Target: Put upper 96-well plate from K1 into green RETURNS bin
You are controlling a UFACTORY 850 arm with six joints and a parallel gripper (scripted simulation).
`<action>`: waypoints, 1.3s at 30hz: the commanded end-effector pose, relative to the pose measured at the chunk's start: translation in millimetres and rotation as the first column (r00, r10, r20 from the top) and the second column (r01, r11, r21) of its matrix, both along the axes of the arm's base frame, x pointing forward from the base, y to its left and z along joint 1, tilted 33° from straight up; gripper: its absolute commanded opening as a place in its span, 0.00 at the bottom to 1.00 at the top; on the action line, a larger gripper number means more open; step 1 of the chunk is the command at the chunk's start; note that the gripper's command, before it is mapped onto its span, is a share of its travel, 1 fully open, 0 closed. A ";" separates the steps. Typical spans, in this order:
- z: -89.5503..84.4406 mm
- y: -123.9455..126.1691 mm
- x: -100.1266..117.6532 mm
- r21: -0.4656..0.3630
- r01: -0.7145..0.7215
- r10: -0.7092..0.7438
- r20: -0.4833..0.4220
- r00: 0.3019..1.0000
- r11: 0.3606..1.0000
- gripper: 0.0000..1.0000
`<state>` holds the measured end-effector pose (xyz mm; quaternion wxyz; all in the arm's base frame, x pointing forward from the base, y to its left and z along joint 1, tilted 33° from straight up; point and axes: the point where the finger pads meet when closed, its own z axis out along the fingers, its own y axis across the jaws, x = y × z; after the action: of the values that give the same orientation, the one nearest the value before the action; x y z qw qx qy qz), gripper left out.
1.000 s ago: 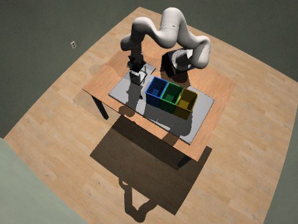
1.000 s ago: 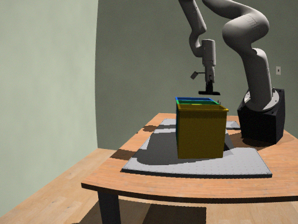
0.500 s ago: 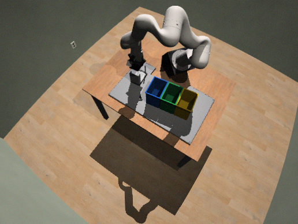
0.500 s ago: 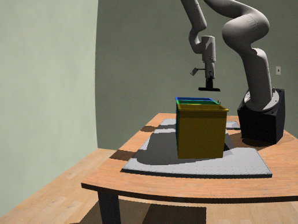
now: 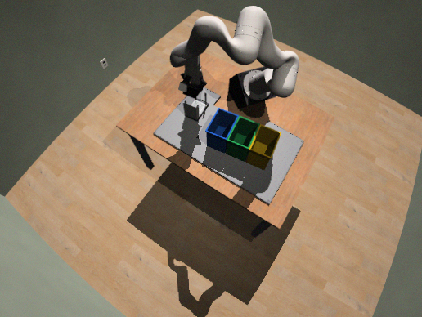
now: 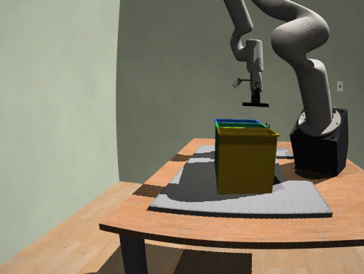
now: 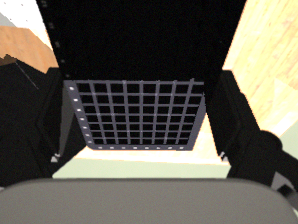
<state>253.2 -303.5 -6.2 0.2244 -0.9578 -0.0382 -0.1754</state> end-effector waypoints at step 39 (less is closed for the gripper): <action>36.6 51.2 5.0 -0.014 -0.036 0.036 0.019 0.999 0.999 0.00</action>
<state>256.0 -264.3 23.0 0.2218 -0.9566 -0.0588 -0.1795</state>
